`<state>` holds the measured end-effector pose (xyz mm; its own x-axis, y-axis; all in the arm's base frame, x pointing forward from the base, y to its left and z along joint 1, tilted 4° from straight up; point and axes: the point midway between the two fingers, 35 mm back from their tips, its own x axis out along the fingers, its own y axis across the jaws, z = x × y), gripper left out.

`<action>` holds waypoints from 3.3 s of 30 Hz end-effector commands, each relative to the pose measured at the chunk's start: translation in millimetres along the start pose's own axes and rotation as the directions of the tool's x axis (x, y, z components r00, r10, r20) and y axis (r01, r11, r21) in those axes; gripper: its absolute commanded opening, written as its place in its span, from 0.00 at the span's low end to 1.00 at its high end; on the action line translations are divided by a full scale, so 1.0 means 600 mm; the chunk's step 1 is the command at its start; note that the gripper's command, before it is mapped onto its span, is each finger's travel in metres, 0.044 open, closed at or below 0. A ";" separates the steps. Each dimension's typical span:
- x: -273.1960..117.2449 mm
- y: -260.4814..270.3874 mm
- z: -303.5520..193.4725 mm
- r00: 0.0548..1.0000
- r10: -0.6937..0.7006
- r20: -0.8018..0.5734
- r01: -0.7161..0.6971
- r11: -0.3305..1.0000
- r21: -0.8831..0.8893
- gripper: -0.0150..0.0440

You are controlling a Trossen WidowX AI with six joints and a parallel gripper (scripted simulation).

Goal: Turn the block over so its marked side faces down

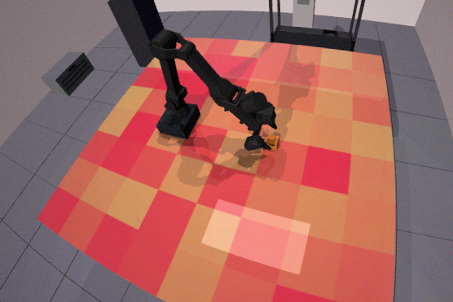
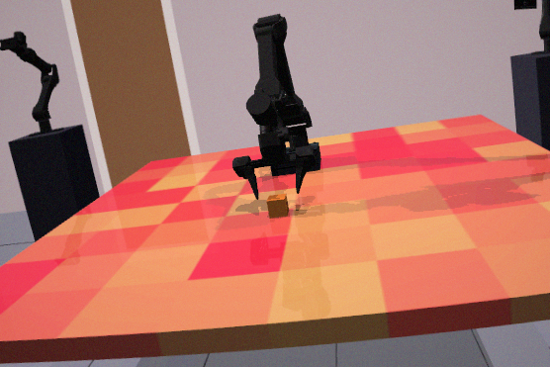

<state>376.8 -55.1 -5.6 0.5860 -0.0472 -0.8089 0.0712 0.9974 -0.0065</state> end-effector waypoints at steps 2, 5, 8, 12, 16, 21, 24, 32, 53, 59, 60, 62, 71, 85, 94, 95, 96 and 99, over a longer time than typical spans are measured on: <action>-0.089 0.000 0.027 0.990 -0.018 -0.142 0.016 1.000 -0.016 1.00; -0.089 0.000 0.027 0.990 -0.018 -0.142 0.016 1.000 -0.016 1.00; -0.089 0.000 0.027 0.990 -0.018 -0.142 0.016 1.000 -0.016 1.00; -0.087 0.000 0.031 0.987 -0.018 -0.162 0.016 1.000 -0.015 1.00; -0.079 -0.001 0.053 0.961 -0.017 -0.275 0.014 1.000 -0.012 1.00; -0.073 -0.002 0.076 0.908 -0.017 -0.419 0.014 1.000 -0.011 1.00; -0.072 -0.001 0.087 0.866 -0.018 -0.501 0.015 1.000 -0.012 1.00; -0.077 -0.001 0.097 0.789 -0.022 -0.614 0.016 1.000 -0.015 1.00; -0.007 -0.003 0.044 0.789 -0.022 -0.615 0.016 1.000 -0.015 1.00; 0.006 -0.003 0.034 0.789 -0.022 -0.615 0.016 1.000 -0.015 1.00; 0.008 -0.003 0.032 0.789 -0.022 -0.615 0.016 1.000 -0.015 1.00; 0.012 -0.003 0.029 0.789 -0.022 -0.615 0.016 1.000 -0.015 1.00; 0.031 -0.004 0.014 0.789 -0.022 -0.615 0.016 1.000 -0.015 1.00; 0.032 -0.004 0.012 0.789 -0.022 -0.615 0.016 1.000 -0.015 0.53; 0.032 -0.004 0.012 0.789 -0.022 -0.615 0.016 1.000 -0.015 0.43; 0.032 -0.004 0.012 0.789 -0.022 -0.615 0.016 1.000 -0.015 0.42; 0.032 -0.004 0.012 0.789 -0.022 -0.615 0.016 1.000 -0.015 0.41; 0.032 -0.004 0.012 0.789 -0.022 -0.615 0.016 1.000 -0.015 0.37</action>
<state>394.2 -58.2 -15.7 -0.0337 -0.0227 -0.9992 0.0692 0.9973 -0.0250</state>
